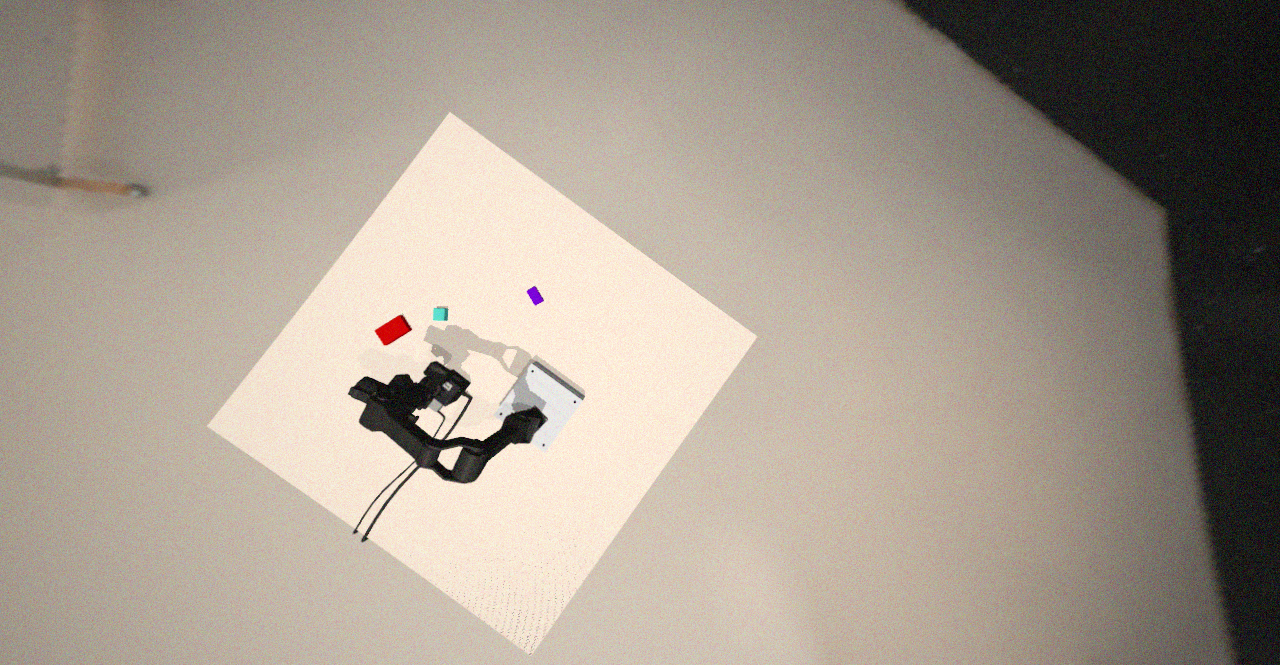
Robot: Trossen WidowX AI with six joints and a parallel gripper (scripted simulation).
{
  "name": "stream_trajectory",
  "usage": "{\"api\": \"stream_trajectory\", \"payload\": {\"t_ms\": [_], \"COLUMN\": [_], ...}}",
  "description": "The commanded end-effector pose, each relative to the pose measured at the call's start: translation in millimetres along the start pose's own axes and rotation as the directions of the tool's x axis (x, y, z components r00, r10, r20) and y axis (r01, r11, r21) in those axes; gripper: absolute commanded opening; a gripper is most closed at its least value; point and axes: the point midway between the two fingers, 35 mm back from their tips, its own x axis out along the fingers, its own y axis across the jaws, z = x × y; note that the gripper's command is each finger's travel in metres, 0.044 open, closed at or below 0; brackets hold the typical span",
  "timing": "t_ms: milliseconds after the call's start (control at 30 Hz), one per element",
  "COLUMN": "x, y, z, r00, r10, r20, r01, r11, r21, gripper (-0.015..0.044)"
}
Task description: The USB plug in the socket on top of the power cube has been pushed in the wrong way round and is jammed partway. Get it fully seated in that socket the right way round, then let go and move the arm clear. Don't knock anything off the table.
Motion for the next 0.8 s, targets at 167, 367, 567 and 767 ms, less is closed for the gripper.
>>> {"api": "stream_trajectory", "payload": {"t_ms": [167, 367, 567, 767], "x": [0.2, 0.2, 0.3, 0.3], "y": [0.0, 0.0, 0.0, 0.0], "z": [0.0, 0.0, 0.0, 0.0], "r00": [1.0, 1.0, 1.0, 1.0], "r10": [0.0, 0.0, 0.0, 0.0], "r20": [0.0, 0.0, 0.0, 0.0], "r01": [0.0, 0.0, 0.0, 0.0], "r11": [0.974, 0.926, 0.855, 0.764], "r21": [0.228, 0.378, 0.518, 0.645], "gripper": [0.0, 0.0, 0.0, 0.0]}}
